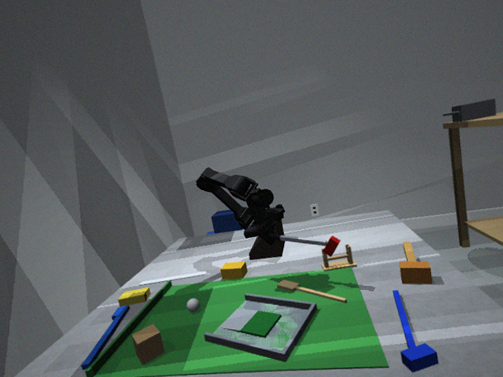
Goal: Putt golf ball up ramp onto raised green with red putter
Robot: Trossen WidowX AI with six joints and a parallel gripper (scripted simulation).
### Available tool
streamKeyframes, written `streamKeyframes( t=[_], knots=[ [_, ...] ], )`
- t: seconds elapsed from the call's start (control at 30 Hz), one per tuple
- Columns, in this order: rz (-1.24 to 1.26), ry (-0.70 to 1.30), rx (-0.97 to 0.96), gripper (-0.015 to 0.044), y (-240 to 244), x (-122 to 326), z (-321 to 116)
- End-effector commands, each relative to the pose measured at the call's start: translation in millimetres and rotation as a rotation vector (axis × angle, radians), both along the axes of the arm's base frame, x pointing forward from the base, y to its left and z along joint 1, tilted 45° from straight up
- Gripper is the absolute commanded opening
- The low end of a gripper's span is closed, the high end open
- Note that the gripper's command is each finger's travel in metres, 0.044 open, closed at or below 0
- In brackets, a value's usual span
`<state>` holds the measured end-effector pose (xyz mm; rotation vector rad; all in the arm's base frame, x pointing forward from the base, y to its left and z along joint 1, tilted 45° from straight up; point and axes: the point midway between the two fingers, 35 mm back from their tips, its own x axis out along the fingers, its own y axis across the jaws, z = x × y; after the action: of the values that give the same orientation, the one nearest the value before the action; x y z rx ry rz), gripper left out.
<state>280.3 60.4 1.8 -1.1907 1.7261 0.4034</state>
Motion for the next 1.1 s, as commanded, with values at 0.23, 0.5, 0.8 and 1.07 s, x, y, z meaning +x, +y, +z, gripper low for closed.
streamKeyframes(
  t=[0.23, 0.5, 0.8, 1.07],
  knots=[
    [-0.367, -0.270, -0.070, 0.0000, -50, -2, 58],
    [-0.631, -0.465, -0.129, 0.0000, -87, -15, 97],
    [-0.919, -0.693, -0.201, 0.0000, -126, -40, 138],
    [-1.161, -0.900, -0.267, 0.0000, -156, -71, 170]
  ],
)
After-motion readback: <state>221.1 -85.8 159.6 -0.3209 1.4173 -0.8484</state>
